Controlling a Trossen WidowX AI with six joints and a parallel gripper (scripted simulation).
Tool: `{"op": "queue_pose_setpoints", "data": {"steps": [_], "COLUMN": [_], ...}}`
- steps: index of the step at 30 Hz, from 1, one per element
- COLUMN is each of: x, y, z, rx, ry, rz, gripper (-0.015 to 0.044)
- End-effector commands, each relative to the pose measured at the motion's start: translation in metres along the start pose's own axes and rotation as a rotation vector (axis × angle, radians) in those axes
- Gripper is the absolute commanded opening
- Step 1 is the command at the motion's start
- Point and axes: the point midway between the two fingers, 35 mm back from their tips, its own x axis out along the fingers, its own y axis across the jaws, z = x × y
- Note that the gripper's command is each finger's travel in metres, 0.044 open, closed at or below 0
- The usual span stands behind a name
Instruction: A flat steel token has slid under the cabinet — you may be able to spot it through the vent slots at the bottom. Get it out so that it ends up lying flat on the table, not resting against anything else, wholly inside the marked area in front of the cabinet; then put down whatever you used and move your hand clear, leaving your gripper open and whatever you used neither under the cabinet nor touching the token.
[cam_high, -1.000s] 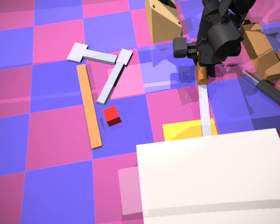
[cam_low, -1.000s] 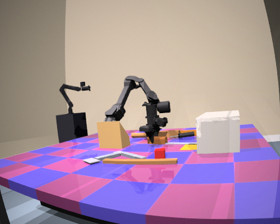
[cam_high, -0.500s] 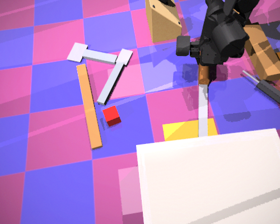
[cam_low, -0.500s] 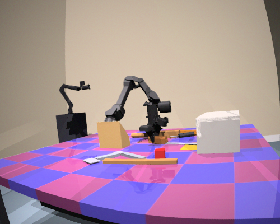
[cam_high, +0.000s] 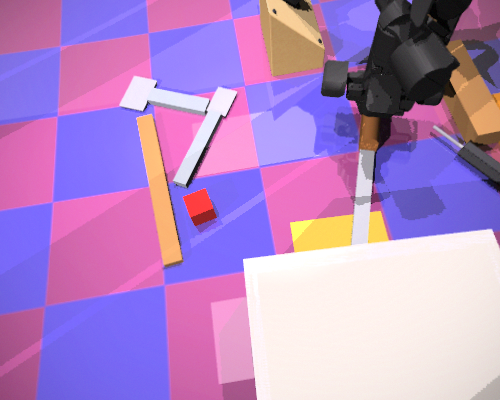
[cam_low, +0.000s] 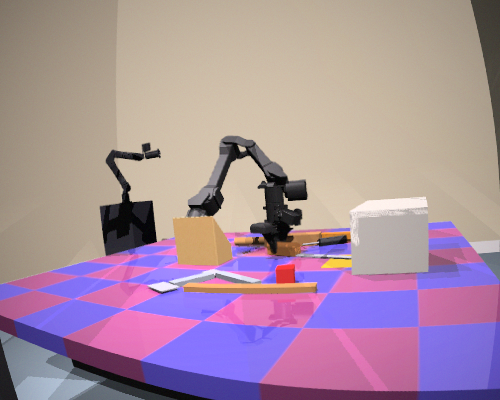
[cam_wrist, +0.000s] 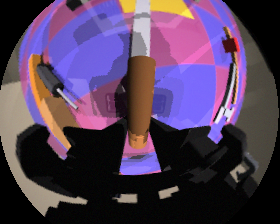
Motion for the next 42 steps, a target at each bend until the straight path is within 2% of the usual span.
{"op": "queue_pose_setpoints", "data": {"steps": [1,42], "x": [-0.001,-0.003], "y": [0.006,0.062], "z": [-0.001,-0.013], "rx": [0.017,0.056], "ry": [-0.002,-0.001], "rz": [0.000,0.003], "gripper": [0.0000,0.0000]}}
